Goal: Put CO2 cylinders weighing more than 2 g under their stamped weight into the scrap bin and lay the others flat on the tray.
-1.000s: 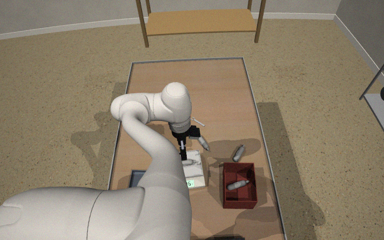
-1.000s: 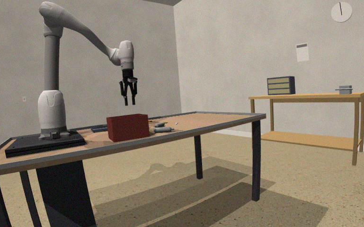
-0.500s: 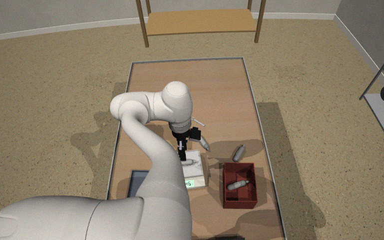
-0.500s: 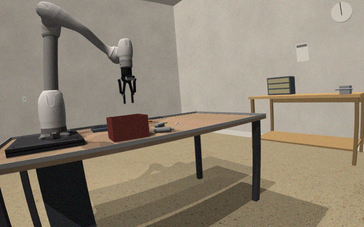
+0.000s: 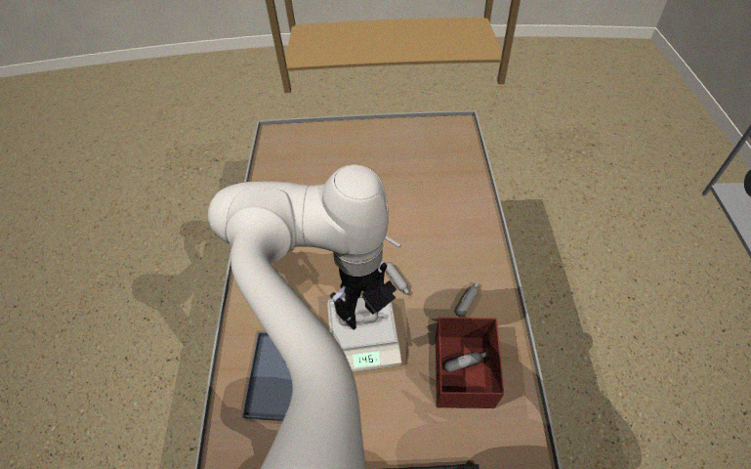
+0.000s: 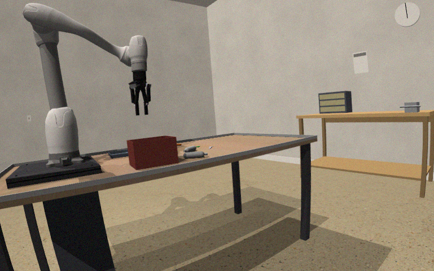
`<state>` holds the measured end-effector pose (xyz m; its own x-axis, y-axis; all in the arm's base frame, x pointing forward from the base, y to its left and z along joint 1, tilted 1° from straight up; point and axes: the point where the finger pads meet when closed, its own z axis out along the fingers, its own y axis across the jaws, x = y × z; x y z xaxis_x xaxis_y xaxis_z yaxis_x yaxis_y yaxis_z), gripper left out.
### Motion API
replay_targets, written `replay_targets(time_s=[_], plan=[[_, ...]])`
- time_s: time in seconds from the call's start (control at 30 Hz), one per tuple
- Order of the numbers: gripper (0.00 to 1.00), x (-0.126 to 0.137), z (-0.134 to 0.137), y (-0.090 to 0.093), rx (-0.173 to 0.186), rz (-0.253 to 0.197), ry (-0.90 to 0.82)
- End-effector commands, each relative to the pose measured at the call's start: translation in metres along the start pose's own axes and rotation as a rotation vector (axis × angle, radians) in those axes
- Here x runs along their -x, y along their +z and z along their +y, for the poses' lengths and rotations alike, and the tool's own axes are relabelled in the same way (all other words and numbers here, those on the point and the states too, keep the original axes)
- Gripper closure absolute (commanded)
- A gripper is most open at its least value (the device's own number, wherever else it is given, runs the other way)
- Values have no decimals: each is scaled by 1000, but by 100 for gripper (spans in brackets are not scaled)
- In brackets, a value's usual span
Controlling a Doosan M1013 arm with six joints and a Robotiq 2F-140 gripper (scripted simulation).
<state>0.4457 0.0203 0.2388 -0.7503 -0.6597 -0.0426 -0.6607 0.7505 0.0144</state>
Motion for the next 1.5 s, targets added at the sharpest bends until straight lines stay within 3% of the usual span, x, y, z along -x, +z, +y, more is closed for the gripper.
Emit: replay_targets(time_s=[0.0, 0.07, 0.13, 0.17, 0.23, 1.47], plan=[[60, -14, 11, -14, -17, 11, 279], [60, -16, 12, -15, -19, 11, 387], [60, -16, 12, -15, -19, 11, 387], [60, -16, 12, -16, -27, 17, 544], [60, -16, 12, -16, -35, 23, 615], [60, -16, 12, -16, -35, 23, 615]])
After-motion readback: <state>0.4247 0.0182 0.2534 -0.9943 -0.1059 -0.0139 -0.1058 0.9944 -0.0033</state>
